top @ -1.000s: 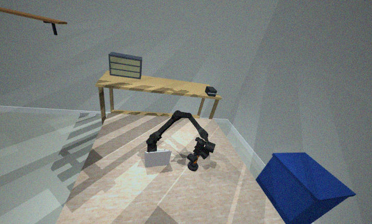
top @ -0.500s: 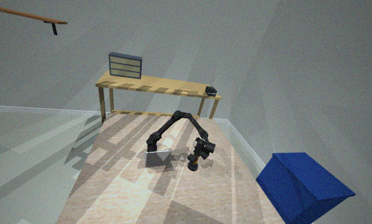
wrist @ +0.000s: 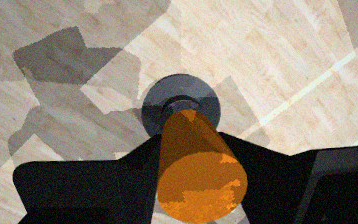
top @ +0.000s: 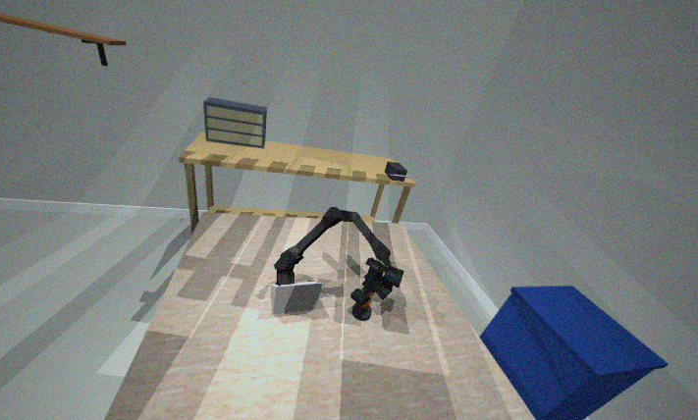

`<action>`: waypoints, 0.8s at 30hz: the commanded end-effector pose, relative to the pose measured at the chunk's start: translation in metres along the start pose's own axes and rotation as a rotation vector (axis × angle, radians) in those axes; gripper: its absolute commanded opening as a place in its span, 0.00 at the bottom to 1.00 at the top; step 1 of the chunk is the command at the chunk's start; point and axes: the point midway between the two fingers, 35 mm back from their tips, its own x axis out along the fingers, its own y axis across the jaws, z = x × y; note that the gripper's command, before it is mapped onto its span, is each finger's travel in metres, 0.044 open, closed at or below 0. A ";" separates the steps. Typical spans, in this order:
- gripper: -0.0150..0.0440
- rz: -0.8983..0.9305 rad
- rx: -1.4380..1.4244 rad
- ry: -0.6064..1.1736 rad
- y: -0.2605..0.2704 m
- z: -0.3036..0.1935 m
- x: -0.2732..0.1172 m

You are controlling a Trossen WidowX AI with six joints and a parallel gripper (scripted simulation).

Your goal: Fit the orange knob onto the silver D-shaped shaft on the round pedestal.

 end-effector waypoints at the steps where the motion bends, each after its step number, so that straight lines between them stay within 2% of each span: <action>1: 0.25 0.003 -0.031 -0.005 0.002 -0.001 -0.004; 7: 0.25 0.003 -0.214 -0.005 0.004 0.000 -0.005; 24: 0.25 0.003 -0.215 -0.005 0.005 0.003 0.000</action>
